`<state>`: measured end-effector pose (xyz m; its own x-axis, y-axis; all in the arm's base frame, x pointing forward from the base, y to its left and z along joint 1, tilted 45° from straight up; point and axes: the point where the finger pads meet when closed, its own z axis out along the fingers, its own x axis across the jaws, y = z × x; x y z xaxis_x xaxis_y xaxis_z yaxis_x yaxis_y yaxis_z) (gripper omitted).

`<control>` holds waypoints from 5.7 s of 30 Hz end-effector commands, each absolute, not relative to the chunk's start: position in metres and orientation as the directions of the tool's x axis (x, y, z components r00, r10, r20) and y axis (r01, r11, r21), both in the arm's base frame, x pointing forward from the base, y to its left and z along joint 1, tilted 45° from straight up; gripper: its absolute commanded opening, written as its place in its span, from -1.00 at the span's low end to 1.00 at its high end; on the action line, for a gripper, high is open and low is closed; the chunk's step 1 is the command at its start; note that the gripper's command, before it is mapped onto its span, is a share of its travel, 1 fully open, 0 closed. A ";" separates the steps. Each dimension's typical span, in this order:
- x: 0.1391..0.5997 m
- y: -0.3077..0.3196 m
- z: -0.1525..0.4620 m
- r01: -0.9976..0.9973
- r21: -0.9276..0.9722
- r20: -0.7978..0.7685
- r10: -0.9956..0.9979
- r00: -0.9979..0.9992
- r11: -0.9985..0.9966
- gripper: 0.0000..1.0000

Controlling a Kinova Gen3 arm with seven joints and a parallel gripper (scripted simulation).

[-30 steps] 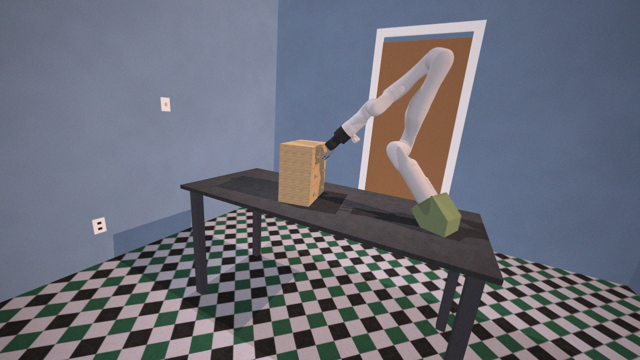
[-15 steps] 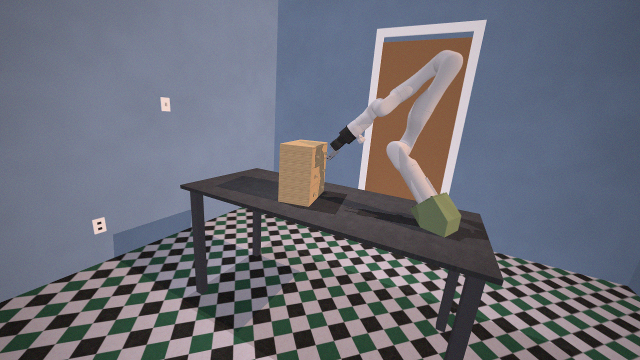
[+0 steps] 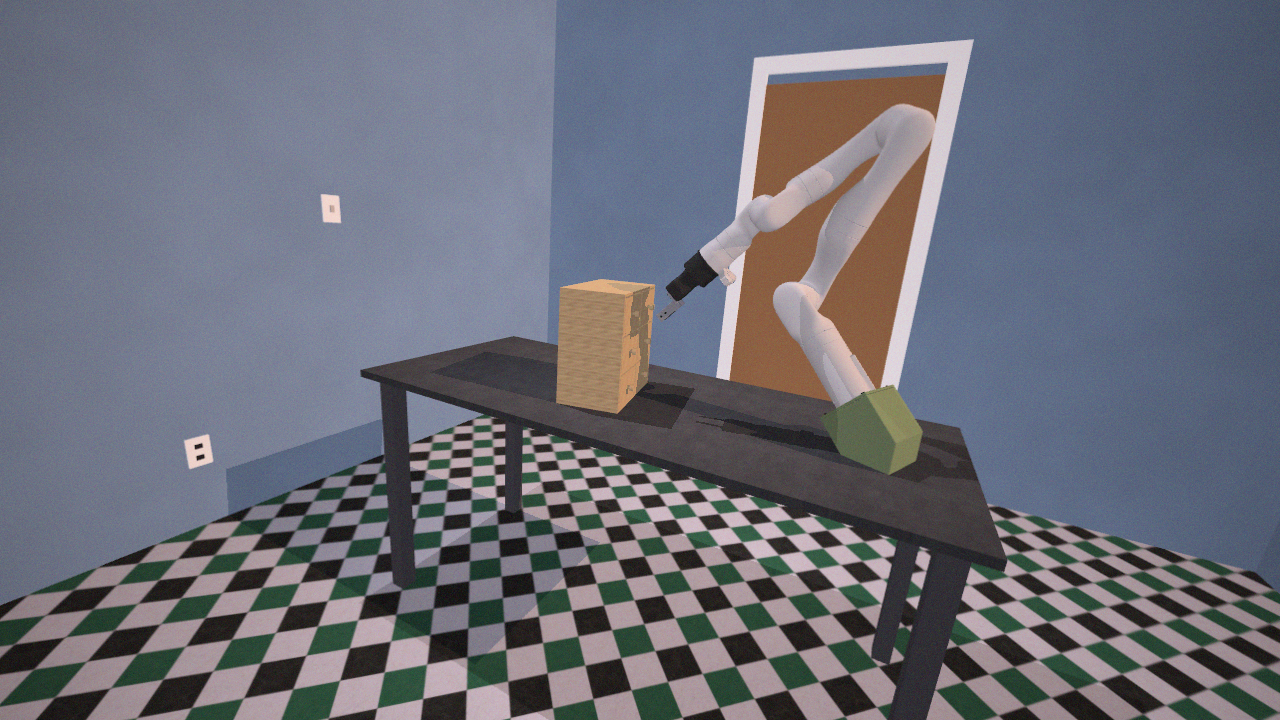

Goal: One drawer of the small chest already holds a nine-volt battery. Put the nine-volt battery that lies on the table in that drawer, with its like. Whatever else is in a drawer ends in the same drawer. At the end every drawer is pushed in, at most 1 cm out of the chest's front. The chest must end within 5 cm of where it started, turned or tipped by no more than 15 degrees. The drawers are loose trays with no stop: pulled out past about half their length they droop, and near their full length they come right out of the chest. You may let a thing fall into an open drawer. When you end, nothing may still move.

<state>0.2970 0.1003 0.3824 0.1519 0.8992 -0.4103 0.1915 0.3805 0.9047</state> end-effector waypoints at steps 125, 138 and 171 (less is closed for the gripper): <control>0.144 0.139 0.406 0.814 0.566 -0.415 0.899 0.143 0.132 0.34; 0.144 0.139 0.406 0.814 0.566 -0.415 0.899 0.143 0.132 0.34; 0.144 0.139 0.406 0.814 0.566 -0.415 0.899 0.143 0.132 0.34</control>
<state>0.1435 0.1389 0.4061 0.1435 0.8985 -0.4148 0.8143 0.1310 0.5655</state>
